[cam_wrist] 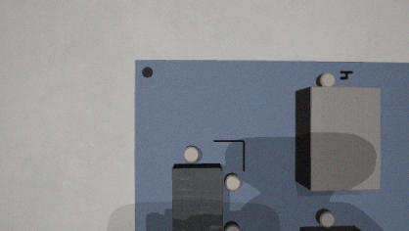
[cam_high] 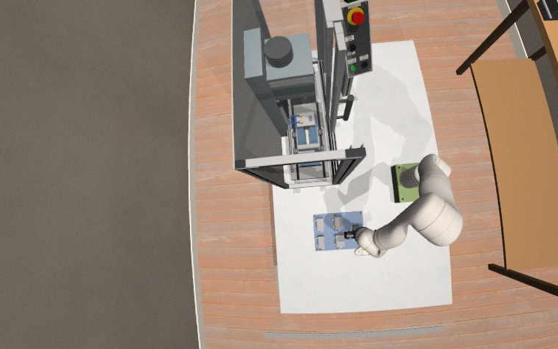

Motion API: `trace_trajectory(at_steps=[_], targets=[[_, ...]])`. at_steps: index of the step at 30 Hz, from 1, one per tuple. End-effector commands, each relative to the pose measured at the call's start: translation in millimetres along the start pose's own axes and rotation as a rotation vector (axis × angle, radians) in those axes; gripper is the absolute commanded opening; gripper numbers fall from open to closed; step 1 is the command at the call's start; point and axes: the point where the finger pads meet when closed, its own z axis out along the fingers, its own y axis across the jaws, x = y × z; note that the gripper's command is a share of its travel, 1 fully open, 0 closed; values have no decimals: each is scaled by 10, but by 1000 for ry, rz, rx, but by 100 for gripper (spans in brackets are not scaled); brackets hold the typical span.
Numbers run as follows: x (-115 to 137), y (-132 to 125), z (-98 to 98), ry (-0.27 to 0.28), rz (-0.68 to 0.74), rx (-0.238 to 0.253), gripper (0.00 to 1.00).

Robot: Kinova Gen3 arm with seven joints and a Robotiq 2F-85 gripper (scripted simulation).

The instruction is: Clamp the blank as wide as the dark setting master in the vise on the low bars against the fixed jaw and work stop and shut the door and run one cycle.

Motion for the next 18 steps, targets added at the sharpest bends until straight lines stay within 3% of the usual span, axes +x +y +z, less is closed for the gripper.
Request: trace_trajectory(at_steps=[1, 6, 11, 18], targets=[[1, 1, -4, 3, -9, -3, 100], [1, 1, -4, 3, -9, -3, 100], [-111, 489, -40, 3, -9, -3, 100], [-111, 489, -40, 3, -9, -3, 100]])
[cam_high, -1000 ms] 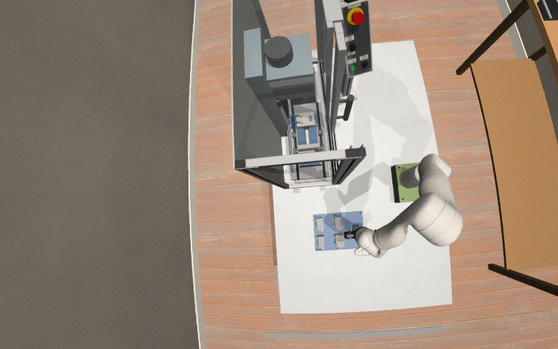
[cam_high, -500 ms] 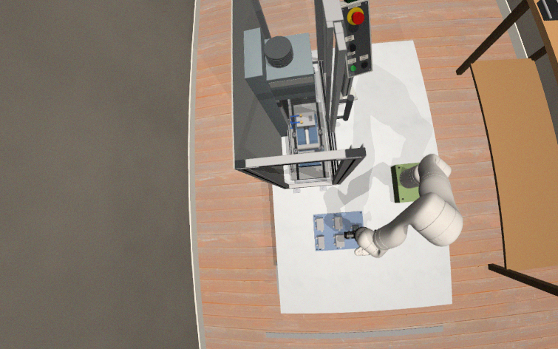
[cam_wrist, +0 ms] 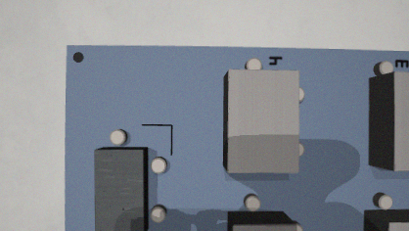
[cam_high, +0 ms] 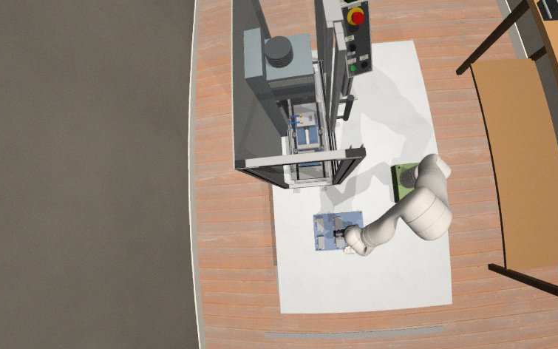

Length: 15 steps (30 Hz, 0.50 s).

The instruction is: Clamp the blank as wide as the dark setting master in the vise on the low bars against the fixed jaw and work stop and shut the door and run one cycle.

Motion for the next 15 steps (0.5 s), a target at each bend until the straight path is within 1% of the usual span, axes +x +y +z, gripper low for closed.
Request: trace_trajectory(at_steps=[1, 5, 10, 15], targets=[[-11, 18, 5, 0, -2, 5, 100], [-11, 18, 5, 0, -2, 5, 100], [-129, 504, -29, 0, -2, 5, 100], [-129, 504, -29, 0, -2, 5, 100]])
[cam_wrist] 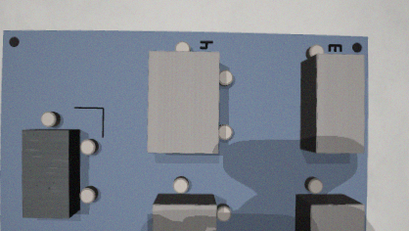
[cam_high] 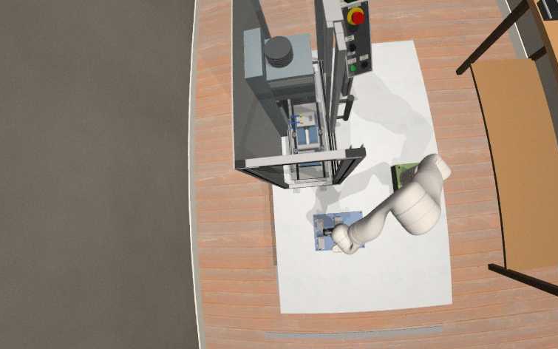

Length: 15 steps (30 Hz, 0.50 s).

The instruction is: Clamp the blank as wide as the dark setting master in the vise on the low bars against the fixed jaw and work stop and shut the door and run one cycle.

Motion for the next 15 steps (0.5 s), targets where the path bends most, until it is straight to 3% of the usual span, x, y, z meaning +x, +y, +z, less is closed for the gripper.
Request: trace_trajectory(at_steps=[1, 7, 12, 15], targets=[[-23, 35, 14, 1, 1, 8, 100], [-23, 35, 14, 1, 1, 8, 100], [-143, 523, -18, 1, 1, 7, 100], [-143, 523, -18, 1, 1, 7, 100]])
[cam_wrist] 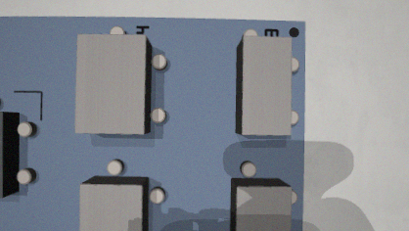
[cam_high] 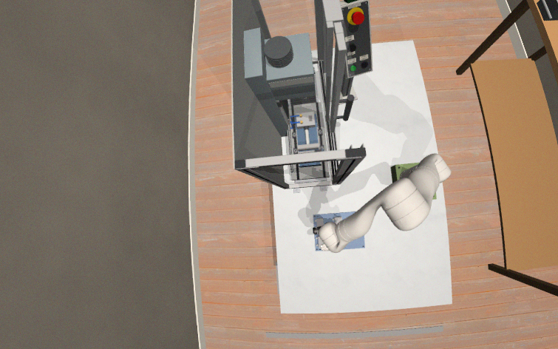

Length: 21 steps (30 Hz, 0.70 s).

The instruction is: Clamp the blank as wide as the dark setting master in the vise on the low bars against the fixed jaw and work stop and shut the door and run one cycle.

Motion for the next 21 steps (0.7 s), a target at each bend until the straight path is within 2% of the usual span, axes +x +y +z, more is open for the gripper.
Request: trace_trajectory(at_steps=[1, 9, 14, 21], targets=[[-39, 79, 23, 1, 4, 9, 100], [-39, 79, 23, 1, 4, 9, 100], [-121, 417, 5, 1, 4, 9, 100], [-121, 417, 5, 1, 4, 9, 100]])
